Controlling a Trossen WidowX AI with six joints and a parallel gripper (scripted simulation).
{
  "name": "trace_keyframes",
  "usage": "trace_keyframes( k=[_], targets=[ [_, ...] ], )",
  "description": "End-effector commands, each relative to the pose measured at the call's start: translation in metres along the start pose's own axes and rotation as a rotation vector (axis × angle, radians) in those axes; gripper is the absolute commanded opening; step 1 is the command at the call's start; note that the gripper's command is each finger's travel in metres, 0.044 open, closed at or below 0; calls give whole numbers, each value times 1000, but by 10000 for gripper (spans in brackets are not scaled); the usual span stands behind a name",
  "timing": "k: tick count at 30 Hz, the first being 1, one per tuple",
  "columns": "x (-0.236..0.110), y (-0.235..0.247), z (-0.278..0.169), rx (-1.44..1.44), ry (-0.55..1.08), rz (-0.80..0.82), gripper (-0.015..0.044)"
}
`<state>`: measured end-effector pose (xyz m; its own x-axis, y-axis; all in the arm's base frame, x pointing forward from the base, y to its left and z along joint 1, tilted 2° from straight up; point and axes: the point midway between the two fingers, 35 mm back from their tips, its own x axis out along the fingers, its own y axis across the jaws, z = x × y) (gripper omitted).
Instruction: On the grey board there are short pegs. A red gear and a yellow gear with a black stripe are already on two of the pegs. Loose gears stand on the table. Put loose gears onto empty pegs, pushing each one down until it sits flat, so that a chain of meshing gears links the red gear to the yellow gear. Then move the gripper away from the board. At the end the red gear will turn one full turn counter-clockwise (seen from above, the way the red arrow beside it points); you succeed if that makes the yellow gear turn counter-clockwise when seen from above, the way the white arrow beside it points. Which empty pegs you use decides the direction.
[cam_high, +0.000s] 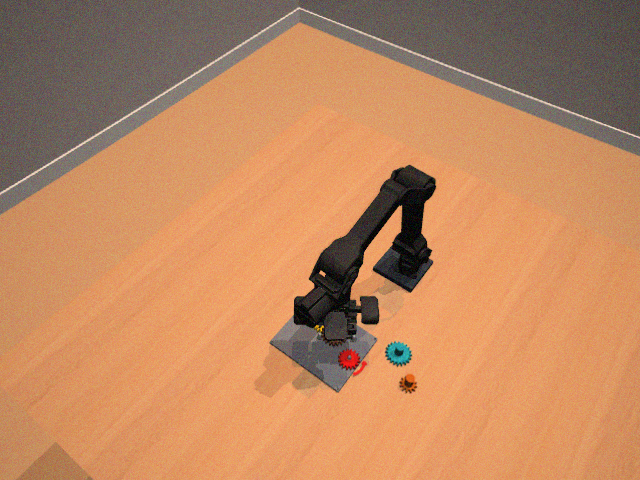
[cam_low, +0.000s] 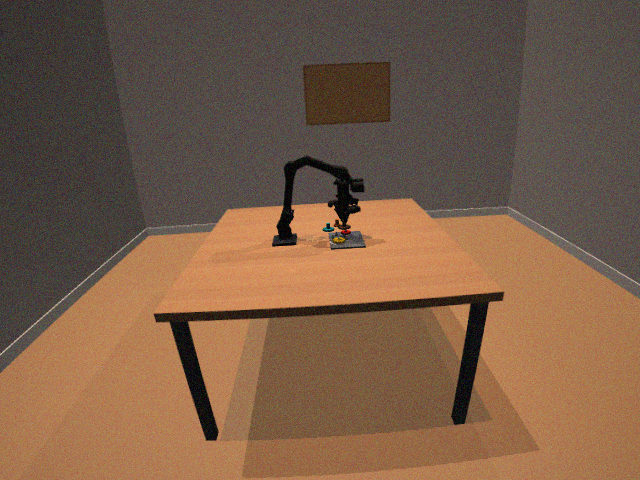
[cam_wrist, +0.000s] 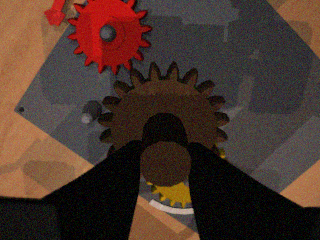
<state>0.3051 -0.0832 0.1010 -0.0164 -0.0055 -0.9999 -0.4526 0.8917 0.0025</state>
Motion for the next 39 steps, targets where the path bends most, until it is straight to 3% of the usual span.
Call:
trace_keyframes(
  k=[1,24,39],
  targets=[
    [0,0,-1,-5,3,-3,0],
    [20,0,-1,-139,3,-2,0],
    [43,0,-1,44,3,-3,0]
  ],
)
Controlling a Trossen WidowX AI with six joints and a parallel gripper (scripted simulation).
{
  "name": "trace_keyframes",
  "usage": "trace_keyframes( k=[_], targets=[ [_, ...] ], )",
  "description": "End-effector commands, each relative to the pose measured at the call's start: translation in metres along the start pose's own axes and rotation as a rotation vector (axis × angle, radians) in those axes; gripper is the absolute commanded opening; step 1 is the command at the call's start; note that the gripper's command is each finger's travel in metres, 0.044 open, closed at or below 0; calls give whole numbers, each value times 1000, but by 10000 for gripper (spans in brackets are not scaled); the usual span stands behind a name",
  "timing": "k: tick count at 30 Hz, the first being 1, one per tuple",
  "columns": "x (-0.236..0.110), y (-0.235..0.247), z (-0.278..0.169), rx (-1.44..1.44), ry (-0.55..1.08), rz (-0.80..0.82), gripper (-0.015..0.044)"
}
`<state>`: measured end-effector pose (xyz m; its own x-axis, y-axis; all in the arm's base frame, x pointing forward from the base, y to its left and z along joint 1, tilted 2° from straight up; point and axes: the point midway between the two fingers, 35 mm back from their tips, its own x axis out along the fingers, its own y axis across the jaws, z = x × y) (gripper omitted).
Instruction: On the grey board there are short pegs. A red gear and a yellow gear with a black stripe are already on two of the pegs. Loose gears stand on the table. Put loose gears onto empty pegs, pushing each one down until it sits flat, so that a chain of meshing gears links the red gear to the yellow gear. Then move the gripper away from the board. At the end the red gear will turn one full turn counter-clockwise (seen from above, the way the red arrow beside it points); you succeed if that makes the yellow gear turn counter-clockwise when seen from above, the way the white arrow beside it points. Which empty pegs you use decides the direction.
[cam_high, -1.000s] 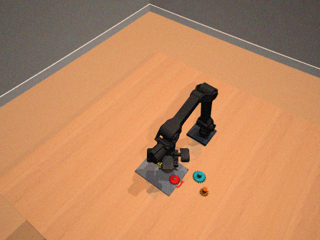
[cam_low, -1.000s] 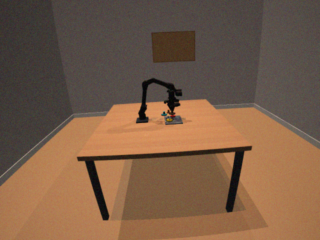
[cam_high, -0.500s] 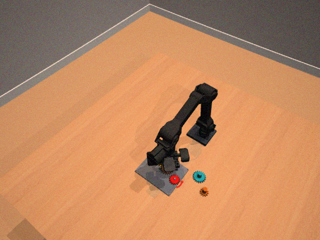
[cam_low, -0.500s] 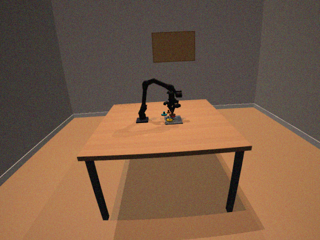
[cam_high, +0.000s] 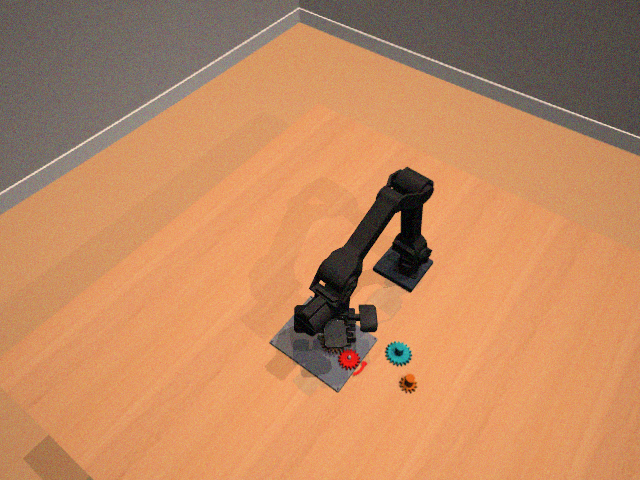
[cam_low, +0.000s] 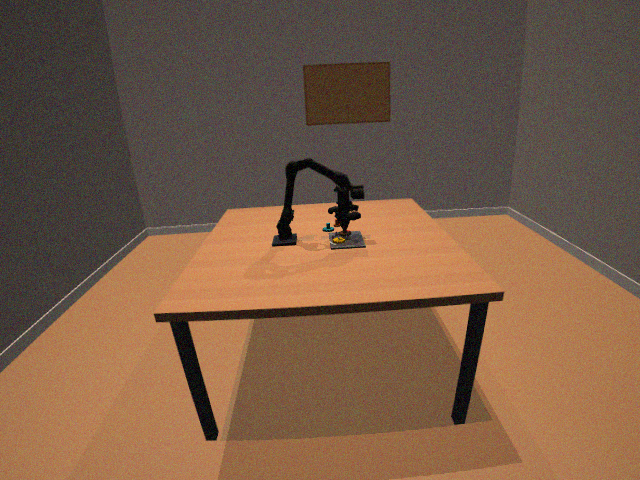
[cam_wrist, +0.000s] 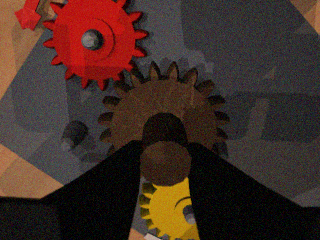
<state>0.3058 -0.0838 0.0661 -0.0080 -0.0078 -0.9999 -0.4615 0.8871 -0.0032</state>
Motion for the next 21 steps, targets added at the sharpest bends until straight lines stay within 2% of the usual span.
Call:
trace_keyframes(
  k=[1,10,21],
  targets=[
    [9,1,-2,70,10,3,0],
    [9,0,-2,145,10,3,0],
    [11,1,-2,-35,9,4,0]
  ],
)
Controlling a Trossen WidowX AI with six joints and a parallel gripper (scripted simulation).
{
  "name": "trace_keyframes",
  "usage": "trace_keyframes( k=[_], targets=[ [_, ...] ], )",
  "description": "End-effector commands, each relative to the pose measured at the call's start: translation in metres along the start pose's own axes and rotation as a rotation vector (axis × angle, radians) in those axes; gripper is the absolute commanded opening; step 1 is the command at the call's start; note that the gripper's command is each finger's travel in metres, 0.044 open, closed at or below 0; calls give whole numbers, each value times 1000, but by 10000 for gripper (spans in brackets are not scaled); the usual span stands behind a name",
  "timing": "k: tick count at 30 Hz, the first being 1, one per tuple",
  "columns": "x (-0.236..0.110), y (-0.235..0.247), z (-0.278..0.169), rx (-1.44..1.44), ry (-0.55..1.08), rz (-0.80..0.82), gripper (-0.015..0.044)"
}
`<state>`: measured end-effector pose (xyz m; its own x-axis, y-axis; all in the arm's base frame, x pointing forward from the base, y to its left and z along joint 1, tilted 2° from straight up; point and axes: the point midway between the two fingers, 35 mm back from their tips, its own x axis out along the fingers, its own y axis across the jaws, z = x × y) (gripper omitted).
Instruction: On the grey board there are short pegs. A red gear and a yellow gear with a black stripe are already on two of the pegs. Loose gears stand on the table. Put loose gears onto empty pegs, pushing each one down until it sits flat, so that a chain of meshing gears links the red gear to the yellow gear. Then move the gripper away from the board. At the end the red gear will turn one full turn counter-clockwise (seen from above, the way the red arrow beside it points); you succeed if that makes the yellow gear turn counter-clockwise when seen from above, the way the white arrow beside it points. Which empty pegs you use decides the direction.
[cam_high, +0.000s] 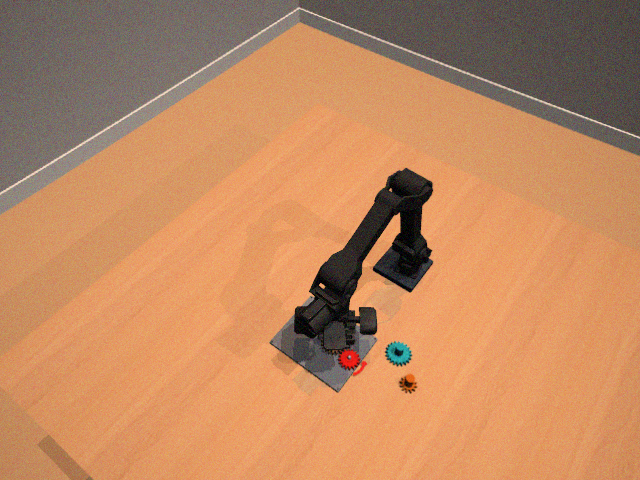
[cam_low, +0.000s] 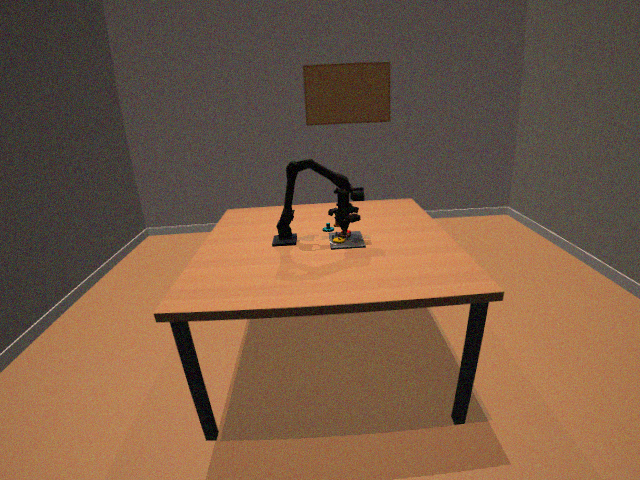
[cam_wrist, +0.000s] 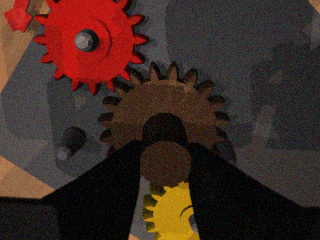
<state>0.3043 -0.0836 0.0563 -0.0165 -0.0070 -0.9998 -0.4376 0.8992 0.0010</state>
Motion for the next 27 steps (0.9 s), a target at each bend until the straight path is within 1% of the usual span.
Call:
trace_keyframes(
  k=[1,11,22,27],
  targets=[
    [1,0,-1,-80,2,-1,0],
    [3,-1,-1,-177,3,-1,0],
    [5,0,0,-41,2,-1,0],
    [0,0,-1,-22,2,-1,131]
  ],
)
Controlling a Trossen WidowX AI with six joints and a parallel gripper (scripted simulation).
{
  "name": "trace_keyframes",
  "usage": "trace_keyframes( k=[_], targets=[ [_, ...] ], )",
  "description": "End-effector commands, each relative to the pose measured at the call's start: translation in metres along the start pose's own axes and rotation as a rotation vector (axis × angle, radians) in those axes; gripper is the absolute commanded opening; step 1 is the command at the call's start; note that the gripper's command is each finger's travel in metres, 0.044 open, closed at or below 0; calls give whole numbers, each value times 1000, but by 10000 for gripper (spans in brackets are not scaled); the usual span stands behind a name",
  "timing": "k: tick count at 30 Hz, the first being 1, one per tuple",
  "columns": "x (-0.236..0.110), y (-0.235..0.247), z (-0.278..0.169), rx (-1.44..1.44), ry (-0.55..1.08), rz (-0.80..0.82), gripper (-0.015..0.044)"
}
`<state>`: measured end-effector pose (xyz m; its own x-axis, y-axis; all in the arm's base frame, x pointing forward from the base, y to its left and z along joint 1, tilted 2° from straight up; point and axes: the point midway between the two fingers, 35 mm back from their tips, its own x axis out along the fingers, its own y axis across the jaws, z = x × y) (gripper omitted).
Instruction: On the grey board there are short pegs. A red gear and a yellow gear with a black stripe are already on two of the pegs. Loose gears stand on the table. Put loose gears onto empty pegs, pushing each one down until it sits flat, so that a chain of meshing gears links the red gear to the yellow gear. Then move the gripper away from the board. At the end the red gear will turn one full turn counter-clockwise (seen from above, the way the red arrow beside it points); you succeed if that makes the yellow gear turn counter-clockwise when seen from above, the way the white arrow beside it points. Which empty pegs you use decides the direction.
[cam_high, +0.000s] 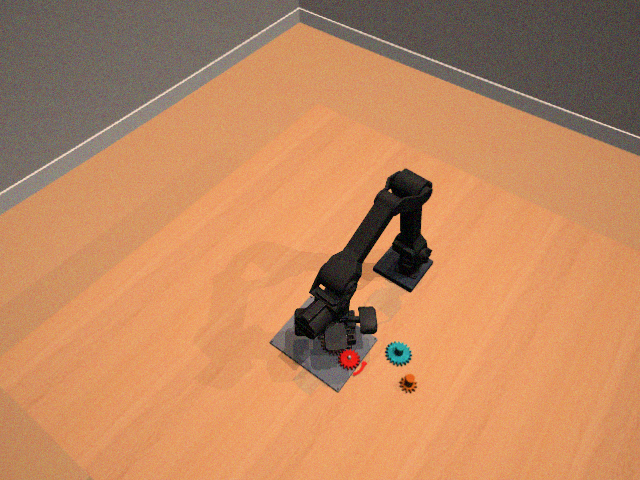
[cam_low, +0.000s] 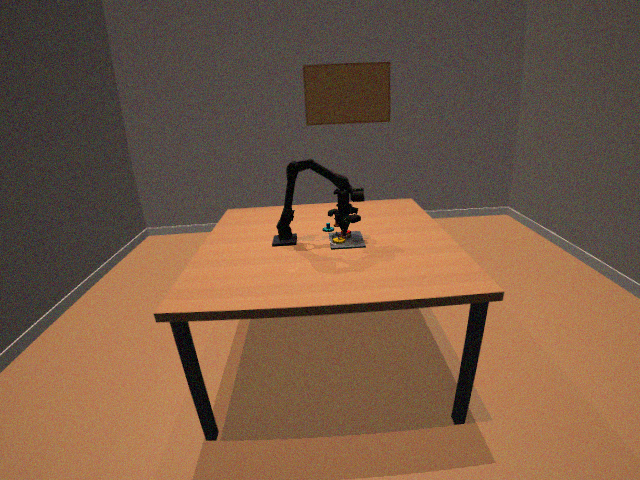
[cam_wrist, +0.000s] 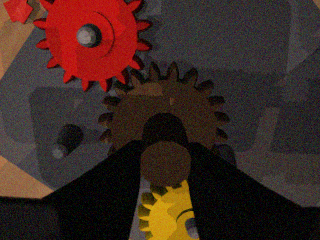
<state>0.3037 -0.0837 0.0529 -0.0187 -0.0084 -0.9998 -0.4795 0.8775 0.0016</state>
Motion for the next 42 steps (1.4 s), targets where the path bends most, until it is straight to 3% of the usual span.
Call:
trace_keyframes(
  k=[1,15,17,21,27,42],
  targets=[
    [-3,0,0,25,0,-1,140],
    [-48,0,0,25,0,-1,140],
    [-48,-1,1,20,-3,-3,193],
    [-88,2,-2,20,-3,-3,298],
    [-90,2,-3,20,-3,-3,440],
    [-90,2,-3,20,-3,-3,440]
  ],
)
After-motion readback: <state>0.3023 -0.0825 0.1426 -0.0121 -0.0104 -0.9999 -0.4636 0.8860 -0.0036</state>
